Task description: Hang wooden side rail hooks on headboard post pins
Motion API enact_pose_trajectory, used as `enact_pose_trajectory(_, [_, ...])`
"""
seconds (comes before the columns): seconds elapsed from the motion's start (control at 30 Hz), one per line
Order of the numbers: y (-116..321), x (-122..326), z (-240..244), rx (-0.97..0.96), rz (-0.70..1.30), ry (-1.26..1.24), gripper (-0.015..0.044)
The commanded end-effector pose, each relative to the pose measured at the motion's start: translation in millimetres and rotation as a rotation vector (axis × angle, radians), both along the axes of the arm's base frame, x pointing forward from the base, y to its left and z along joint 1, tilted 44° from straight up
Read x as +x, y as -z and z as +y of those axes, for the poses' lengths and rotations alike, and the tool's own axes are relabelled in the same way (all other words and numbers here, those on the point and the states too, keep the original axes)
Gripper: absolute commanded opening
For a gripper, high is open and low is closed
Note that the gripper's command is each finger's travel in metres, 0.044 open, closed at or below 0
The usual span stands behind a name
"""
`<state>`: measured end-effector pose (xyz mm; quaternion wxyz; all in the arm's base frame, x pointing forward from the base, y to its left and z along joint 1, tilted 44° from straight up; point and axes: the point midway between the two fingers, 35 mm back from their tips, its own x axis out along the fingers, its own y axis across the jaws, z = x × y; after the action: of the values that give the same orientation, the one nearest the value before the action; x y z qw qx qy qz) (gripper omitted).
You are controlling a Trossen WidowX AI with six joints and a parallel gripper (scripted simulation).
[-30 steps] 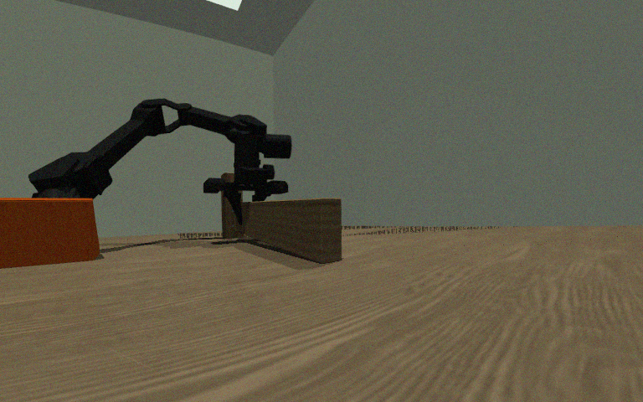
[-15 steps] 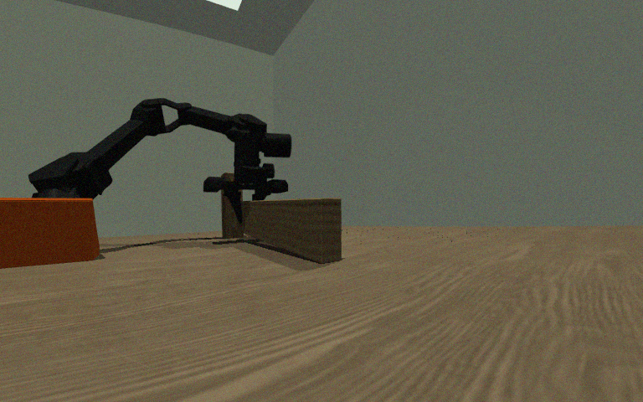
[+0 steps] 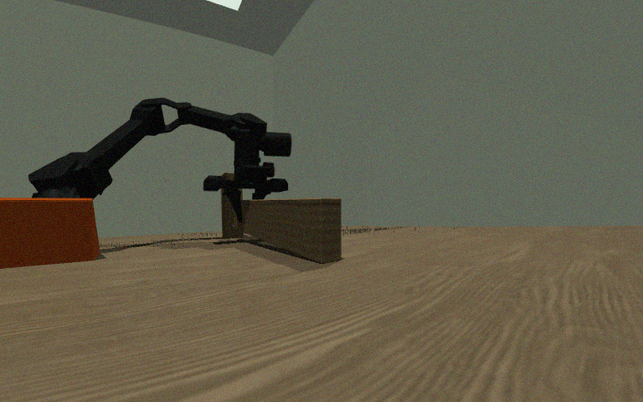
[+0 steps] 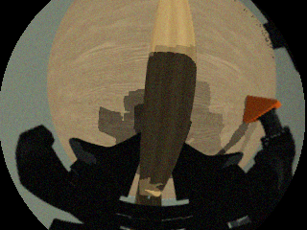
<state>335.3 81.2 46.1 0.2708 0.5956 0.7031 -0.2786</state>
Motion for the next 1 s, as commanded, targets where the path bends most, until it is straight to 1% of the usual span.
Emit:
enact_pose_trajectory(0.0, [-1.1,1.6,-4.4,-0.011,-0.007,0.002,0.0])
enact_pose_trajectory(0.97, [-2.9,0.4,-4.5,-0.011,-0.007,0.002,0.0])
